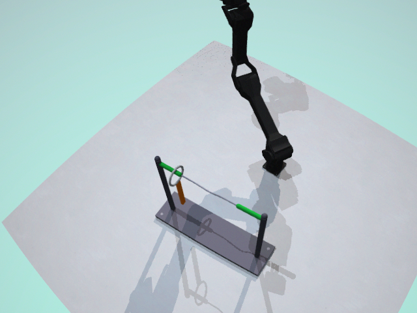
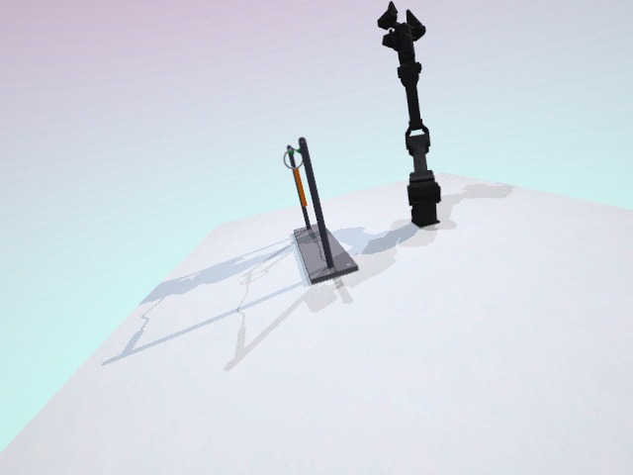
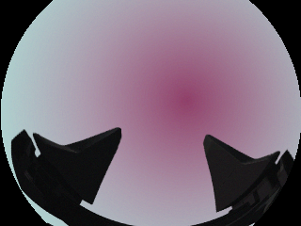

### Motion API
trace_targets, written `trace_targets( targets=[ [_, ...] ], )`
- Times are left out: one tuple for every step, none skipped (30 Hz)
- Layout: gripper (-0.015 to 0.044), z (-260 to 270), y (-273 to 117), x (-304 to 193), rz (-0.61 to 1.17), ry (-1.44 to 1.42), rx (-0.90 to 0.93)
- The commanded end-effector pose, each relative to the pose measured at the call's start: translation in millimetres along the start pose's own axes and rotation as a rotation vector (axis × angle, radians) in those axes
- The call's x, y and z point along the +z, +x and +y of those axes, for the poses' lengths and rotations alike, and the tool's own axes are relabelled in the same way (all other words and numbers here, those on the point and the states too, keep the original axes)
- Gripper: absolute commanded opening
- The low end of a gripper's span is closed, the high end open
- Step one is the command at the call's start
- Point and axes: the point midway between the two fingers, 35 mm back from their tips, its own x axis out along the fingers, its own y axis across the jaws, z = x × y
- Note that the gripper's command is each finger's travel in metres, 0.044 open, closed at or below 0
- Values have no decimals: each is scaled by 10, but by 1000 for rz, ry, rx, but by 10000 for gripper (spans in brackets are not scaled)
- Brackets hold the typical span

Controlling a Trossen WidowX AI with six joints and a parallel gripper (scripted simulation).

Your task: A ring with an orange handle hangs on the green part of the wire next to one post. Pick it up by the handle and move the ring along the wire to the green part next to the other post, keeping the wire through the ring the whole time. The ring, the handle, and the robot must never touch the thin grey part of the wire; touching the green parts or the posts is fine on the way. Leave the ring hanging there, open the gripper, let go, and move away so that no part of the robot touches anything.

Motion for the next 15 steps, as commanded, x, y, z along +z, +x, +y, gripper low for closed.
trace_targets(
  targets=[
    [374, -4, 1, -13, 2, -2, 0],
    [347, -17, 3, -50, 9, -9, -1],
    [321, -40, 7, -112, 20, -21, -3],
    [295, -73, 10, -198, 35, -37, -6],
    [269, -118, 13, -307, 54, -58, -10],
    [242, -176, 13, -437, 78, -84, -14],
    [216, -246, 9, -577, 104, -112, -20],
    [190, -320, 1, -713, 130, -140, -26],
    [164, -398, -10, -846, 156, -168, -33],
    [160, -451, -20, -929, 173, -186, -37],
    [160, -511, -32, -1018, 192, -205, -42],
    [160, -580, -48, -1116, 212, -228, -47],
    [160, -656, -68, -1220, 234, -254, -53],
    [160, -738, -93, -1329, 258, -284, -59],
    [160, -825, -120, -1433, 283, -315, -66]
  ],
)
